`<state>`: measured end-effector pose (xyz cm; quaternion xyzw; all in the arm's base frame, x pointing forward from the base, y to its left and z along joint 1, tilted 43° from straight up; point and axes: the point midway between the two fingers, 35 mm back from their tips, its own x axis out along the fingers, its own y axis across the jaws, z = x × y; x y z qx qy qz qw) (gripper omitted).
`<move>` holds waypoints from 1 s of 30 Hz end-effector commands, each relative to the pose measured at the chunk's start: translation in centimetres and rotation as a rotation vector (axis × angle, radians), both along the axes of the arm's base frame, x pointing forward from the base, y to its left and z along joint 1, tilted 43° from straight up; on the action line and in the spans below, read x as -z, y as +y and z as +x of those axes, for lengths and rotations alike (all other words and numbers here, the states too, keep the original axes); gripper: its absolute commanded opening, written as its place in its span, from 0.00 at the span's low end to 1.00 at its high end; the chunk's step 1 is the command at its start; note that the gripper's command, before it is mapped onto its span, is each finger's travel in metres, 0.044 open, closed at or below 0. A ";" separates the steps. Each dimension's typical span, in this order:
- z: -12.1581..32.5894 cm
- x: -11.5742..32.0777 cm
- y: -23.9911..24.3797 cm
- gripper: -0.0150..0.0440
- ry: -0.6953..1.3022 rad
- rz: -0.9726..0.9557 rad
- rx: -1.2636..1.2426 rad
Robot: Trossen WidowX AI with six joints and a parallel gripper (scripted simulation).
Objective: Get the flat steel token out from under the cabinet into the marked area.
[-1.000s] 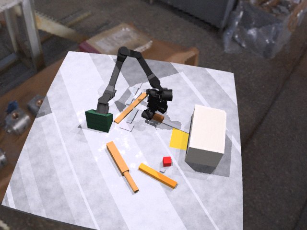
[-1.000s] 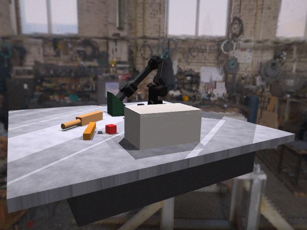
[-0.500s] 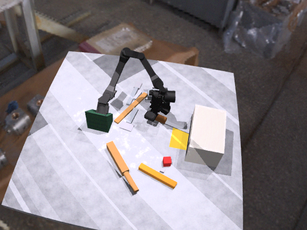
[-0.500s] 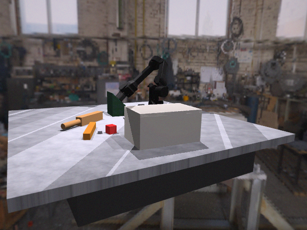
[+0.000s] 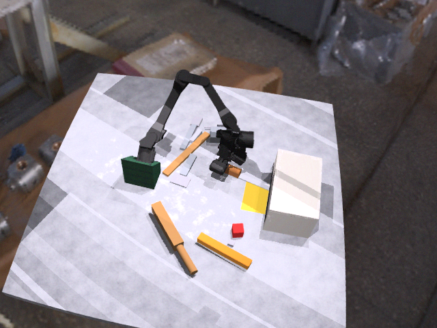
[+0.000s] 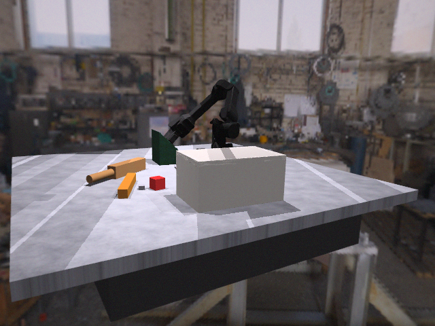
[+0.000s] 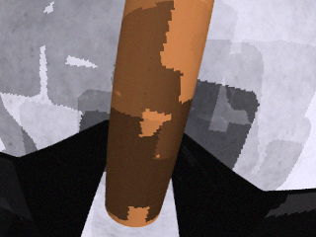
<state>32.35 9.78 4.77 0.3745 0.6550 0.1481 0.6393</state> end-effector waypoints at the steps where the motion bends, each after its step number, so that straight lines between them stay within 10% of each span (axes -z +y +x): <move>1: 0.6 0.0 -0.1 0.25 -0.004 0.003 -0.004; 30: 3.7 0.4 -1.0 0.25 -0.006 0.002 -0.004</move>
